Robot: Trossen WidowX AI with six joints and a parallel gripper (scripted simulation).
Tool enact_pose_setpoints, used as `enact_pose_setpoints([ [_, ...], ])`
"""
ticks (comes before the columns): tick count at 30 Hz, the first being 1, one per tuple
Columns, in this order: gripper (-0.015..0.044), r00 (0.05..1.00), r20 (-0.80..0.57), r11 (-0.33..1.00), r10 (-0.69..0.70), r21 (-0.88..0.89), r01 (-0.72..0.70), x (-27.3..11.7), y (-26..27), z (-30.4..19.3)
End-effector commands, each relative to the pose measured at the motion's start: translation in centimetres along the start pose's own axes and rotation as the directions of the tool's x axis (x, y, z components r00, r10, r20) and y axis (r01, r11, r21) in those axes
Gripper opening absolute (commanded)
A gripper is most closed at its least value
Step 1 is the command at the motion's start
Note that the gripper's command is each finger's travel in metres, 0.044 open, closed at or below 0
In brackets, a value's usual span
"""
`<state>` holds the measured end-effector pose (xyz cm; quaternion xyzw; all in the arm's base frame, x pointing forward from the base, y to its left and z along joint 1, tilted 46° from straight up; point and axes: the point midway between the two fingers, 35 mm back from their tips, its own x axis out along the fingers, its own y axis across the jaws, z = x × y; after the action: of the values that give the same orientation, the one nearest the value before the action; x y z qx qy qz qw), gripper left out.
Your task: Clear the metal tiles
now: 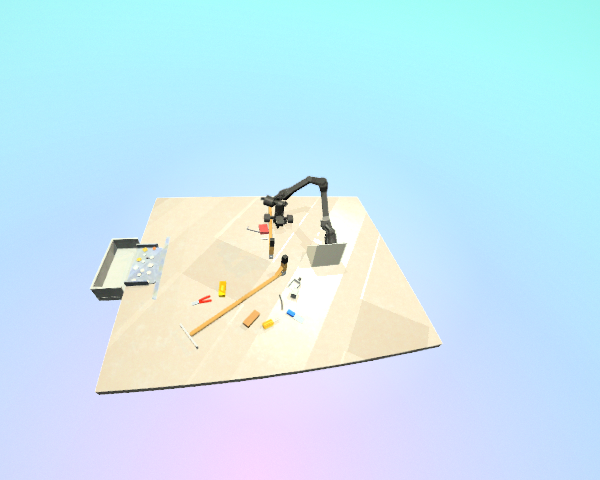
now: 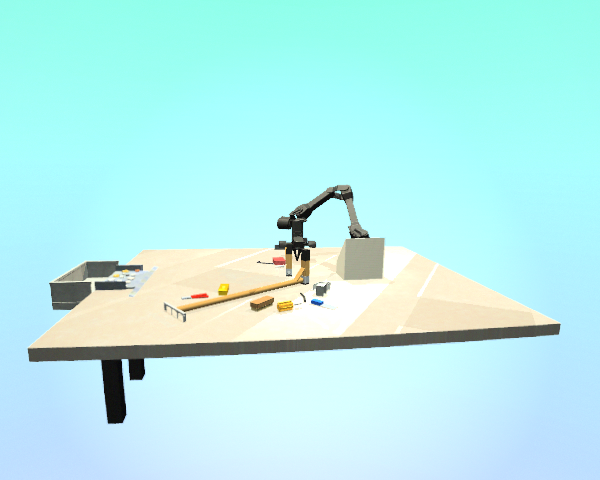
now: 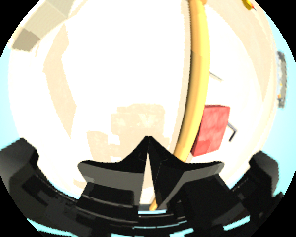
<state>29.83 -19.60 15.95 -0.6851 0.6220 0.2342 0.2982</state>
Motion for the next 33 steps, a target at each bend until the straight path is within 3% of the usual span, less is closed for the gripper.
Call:
enact_pose_setpoints([
  [1,0.0,1.0,0.0,1.0,0.0,0.004,-0.001,0.0,-0.6,-0.1],
  [33,0.0,1.0,0.001,1.0,-0.001,0.005,0.001,-0.1,-3.7,-0.5],
])
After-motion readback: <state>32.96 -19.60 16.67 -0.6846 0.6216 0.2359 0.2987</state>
